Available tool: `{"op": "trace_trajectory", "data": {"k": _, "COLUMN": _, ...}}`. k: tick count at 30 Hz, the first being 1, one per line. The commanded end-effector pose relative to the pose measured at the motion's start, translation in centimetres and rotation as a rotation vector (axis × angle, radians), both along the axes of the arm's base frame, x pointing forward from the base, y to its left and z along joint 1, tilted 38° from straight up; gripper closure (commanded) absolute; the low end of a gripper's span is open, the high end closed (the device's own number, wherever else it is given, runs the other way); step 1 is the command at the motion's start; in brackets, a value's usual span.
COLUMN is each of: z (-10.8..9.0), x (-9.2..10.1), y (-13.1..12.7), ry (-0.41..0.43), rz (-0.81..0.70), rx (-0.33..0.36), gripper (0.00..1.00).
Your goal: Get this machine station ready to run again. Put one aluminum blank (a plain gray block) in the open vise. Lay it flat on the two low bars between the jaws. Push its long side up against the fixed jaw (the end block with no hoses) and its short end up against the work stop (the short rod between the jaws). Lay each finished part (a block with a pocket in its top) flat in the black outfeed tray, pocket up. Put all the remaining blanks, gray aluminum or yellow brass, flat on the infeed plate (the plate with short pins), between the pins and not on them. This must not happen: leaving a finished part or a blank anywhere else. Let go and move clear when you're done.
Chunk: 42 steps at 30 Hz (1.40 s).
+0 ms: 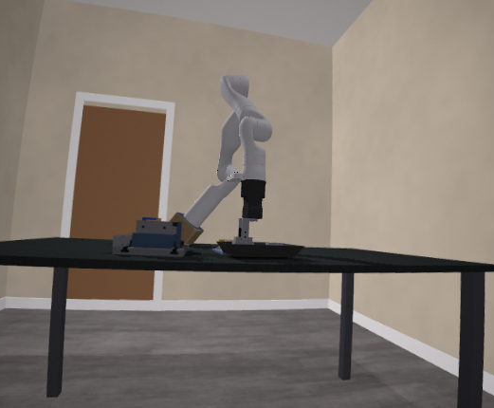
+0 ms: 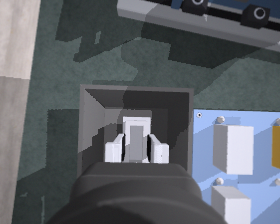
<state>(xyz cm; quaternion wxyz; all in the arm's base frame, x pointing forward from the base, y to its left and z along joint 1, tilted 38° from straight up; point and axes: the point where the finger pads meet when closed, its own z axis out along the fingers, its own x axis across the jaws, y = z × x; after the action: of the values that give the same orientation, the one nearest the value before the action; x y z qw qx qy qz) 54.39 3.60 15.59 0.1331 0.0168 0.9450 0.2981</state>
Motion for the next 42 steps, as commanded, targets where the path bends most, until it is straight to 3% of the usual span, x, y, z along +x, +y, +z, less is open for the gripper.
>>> {"op": "trace_trajectory", "data": {"k": 1, "z": 0.06, "x": 0.04, "y": -0.07, "ry": -0.001, "rz": -0.001, "rx": -0.001, "gripper": 1.0}}
{"op": "trace_trajectory", "data": {"k": 42, "z": -0.81, "x": 0.34, "y": 0.54, "ry": -0.001, "rz": -0.002, "rx": 0.0, "gripper": 1.0}}
